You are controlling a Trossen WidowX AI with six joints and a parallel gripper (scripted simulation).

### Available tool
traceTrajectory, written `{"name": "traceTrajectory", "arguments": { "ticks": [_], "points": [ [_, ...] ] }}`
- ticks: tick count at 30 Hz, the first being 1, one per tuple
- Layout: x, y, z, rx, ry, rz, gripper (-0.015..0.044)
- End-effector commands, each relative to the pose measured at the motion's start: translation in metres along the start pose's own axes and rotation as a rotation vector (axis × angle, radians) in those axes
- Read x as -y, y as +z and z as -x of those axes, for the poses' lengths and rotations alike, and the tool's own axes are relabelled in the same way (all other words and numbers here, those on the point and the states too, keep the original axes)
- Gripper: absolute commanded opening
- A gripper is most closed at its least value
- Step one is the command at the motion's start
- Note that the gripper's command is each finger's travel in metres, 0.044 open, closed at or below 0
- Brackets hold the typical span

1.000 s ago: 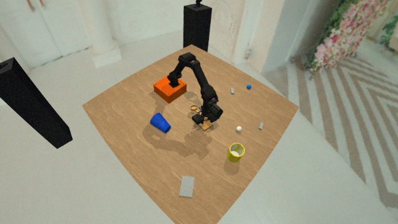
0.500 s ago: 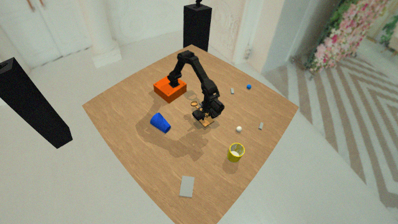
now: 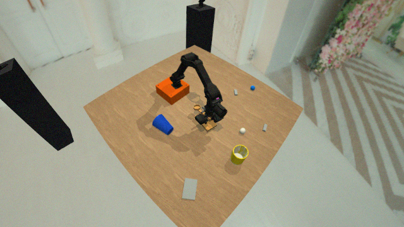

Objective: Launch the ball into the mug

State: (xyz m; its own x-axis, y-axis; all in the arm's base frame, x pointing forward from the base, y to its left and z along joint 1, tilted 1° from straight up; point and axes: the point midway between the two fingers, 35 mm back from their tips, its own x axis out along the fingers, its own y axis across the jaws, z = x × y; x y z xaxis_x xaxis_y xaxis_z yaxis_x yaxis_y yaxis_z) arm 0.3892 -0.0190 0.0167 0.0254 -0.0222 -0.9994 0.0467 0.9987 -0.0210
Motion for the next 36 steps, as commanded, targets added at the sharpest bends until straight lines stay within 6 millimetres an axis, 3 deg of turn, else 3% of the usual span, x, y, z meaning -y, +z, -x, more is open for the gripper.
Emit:
{"name": "traceTrajectory", "arguments": {
  "ticks": [1,10,16,30,32,36],
  "points": [
    [0.000,0.001,-0.004,0.007,0.000,-0.004,0.0000],
    [0.000,0.001,-0.019,0.007,0.000,-0.004,0.0000],
    [0.000,0.000,-0.016,-0.001,0.000,-0.001,0.0000],
    [0.000,0.000,-0.016,-0.001,0.000,-0.001,0.0368],
    [0.000,0.001,-0.006,0.000,0.000,-0.001,0.0420],
    [0.000,0.000,0.060,0.000,0.000,-0.001,0.0440]
  ]
}}
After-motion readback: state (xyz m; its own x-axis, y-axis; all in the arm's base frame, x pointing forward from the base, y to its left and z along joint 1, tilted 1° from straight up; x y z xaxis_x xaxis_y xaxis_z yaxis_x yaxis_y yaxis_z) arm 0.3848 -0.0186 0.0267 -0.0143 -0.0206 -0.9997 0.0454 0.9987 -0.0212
